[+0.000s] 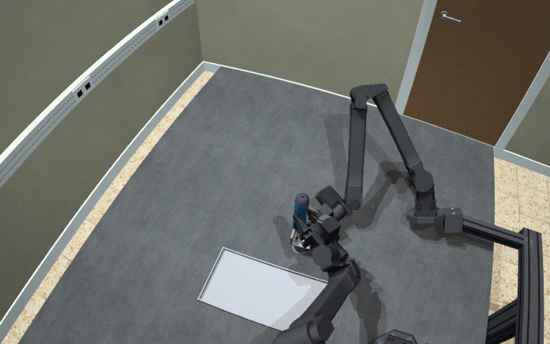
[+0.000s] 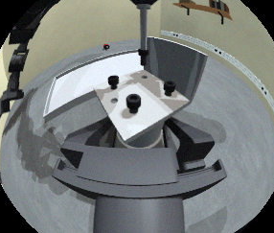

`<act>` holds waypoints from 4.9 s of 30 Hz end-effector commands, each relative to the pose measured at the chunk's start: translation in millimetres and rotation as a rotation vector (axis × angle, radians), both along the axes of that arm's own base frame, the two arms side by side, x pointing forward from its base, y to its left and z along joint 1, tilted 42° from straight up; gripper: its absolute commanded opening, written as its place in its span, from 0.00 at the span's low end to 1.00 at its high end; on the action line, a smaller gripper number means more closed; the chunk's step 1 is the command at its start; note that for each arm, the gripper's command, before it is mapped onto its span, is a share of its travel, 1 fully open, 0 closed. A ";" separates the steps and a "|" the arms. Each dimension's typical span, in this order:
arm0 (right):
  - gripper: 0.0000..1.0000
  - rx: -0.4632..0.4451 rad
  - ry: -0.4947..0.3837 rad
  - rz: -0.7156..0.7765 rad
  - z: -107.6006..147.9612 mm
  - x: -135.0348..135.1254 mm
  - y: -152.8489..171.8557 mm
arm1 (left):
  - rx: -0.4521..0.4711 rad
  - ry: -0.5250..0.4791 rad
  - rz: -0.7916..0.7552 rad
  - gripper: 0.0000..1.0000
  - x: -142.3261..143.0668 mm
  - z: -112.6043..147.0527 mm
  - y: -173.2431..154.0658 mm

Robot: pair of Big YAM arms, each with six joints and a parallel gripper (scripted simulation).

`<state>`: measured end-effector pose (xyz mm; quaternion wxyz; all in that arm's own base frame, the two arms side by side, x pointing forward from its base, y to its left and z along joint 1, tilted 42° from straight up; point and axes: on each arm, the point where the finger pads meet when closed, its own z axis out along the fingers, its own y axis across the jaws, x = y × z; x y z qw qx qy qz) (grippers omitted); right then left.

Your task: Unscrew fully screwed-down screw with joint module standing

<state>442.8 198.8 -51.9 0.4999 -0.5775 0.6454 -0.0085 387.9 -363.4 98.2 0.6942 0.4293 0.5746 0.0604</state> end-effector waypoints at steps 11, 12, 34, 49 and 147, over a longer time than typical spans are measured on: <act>0.59 0.008 -0.012 0.003 4.4 1.8 3.0 | -0.069 -0.039 -0.036 0.42 -4.0 36.2 -33.3; 0.59 0.008 -0.012 0.003 4.4 1.8 3.0 | -0.071 -0.041 -0.036 0.42 -4.0 36.9 -33.3; 0.59 0.008 -0.012 0.003 4.4 1.8 3.0 | -0.060 -0.030 -0.036 0.42 -7.6 42.3 -39.9; 0.59 0.008 -0.012 0.003 4.4 1.8 3.0 | -0.070 -0.038 -0.037 0.42 -9.4 49.3 -42.9; 0.59 0.008 -0.012 0.003 4.4 1.8 3.0 | -0.064 -0.028 -0.035 0.42 -57.5 55.8 -20.4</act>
